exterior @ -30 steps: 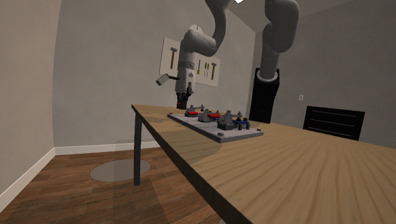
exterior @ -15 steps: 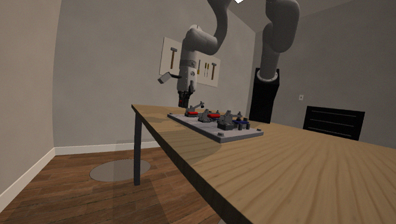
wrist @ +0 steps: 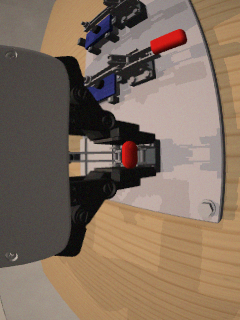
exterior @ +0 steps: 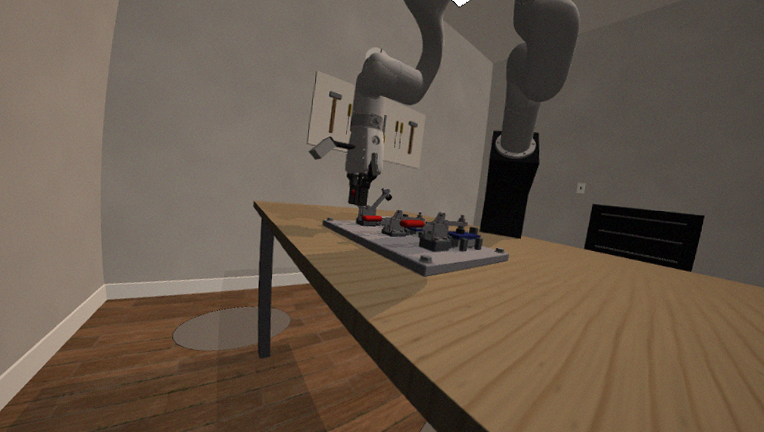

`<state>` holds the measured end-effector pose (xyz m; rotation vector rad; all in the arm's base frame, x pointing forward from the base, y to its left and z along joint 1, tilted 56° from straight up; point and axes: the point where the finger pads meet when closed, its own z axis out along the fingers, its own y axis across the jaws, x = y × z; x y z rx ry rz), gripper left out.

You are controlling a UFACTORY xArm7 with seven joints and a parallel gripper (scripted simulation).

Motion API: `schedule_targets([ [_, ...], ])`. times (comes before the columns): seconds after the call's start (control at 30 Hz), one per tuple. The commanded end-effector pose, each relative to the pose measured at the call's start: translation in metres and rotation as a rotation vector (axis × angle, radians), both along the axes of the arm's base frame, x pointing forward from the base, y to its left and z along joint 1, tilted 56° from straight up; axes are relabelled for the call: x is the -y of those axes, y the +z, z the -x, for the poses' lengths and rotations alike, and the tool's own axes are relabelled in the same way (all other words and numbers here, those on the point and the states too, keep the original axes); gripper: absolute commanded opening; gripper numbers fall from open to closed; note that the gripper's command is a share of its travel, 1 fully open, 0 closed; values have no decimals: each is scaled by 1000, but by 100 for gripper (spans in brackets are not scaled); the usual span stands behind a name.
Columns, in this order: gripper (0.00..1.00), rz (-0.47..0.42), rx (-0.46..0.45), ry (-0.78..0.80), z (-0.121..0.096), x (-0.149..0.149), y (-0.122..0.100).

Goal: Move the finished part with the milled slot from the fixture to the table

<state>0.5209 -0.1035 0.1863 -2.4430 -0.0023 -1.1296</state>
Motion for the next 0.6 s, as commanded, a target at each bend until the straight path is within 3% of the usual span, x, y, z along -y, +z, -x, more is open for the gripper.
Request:
schedule_targets([
  [0.0,0,1,-1,-3,3,1,-1],
  [0.57,0,1,-1,-3,12,0,-8],
])
